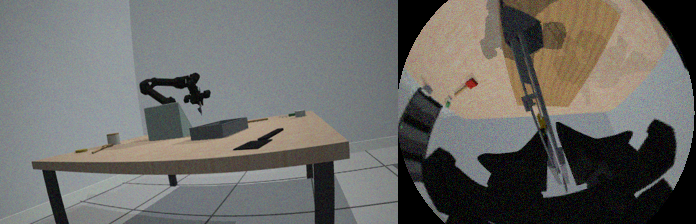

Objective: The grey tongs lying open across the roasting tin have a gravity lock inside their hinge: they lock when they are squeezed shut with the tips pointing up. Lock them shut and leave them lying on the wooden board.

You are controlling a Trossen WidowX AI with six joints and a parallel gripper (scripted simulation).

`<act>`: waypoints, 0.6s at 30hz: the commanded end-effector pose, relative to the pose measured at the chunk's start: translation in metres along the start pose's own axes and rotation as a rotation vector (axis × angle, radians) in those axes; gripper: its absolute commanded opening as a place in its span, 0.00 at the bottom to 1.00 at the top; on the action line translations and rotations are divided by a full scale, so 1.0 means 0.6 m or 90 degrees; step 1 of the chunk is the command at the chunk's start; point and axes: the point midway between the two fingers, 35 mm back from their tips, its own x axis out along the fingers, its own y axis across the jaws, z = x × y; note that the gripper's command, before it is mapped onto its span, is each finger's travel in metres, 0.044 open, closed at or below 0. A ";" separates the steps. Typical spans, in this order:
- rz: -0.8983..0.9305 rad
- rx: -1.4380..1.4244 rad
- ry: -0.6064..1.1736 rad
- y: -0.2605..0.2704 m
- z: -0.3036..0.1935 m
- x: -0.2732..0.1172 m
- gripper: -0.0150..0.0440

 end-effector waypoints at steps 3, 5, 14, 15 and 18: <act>-0.019 -0.020 0.040 -0.014 0.013 -0.011 0.00; -0.025 -0.026 0.048 -0.018 0.019 -0.014 0.00; -0.040 -0.040 0.063 -0.028 0.034 -0.021 0.00; -0.040 -0.040 0.063 -0.028 0.034 -0.021 0.00; -0.040 -0.040 0.063 -0.028 0.034 -0.021 0.00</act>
